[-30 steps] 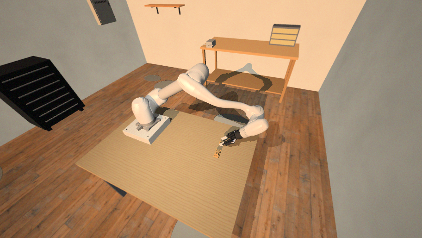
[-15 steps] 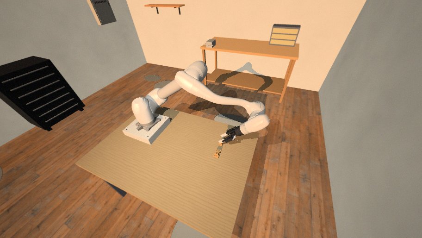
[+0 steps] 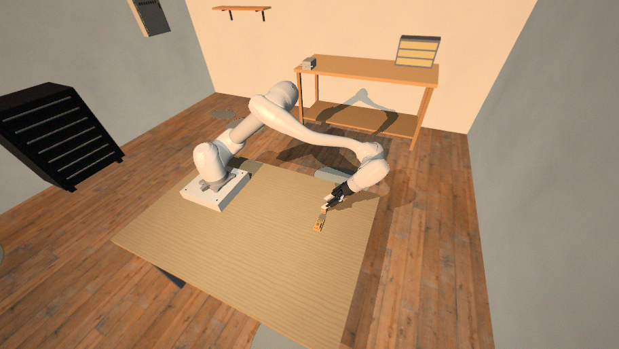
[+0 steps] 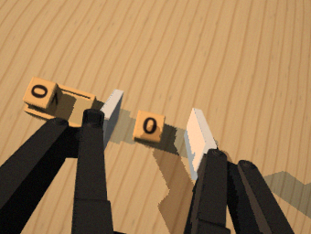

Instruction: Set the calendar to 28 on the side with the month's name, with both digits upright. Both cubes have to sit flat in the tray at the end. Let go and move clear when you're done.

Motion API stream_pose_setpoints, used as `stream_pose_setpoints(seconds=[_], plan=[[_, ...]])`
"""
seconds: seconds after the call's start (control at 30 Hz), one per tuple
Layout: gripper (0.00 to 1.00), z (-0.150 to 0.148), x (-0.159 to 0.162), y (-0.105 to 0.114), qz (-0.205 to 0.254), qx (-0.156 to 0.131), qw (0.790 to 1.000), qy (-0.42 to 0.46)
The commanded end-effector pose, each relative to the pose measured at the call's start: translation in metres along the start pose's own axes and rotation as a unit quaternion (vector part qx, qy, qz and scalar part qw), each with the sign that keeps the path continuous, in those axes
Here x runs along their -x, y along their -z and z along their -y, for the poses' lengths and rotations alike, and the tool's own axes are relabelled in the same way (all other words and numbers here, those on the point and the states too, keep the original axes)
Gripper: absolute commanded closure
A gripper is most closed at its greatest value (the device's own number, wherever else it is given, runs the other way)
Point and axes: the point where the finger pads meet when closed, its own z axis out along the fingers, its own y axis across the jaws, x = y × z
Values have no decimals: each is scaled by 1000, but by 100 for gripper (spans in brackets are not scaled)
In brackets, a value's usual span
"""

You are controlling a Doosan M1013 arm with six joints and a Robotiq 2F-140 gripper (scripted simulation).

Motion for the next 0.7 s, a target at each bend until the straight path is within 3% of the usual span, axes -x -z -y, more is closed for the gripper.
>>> stream_pose_setpoints(seconds=[0.0,0.1,0.3,0.5,0.57,0.67], plan=[[54,-1,-2,-1,27,0,1000,-1],[54,-1,-3,0,62,0,998,-2],[54,-1,-7,0,73,0,997,-2],[54,-1,-8,-1,157,0,988,-1],[54,-1,-8,-1,157,0,988,-1],[54,-1,-10,-1,192,0,981,-2]])
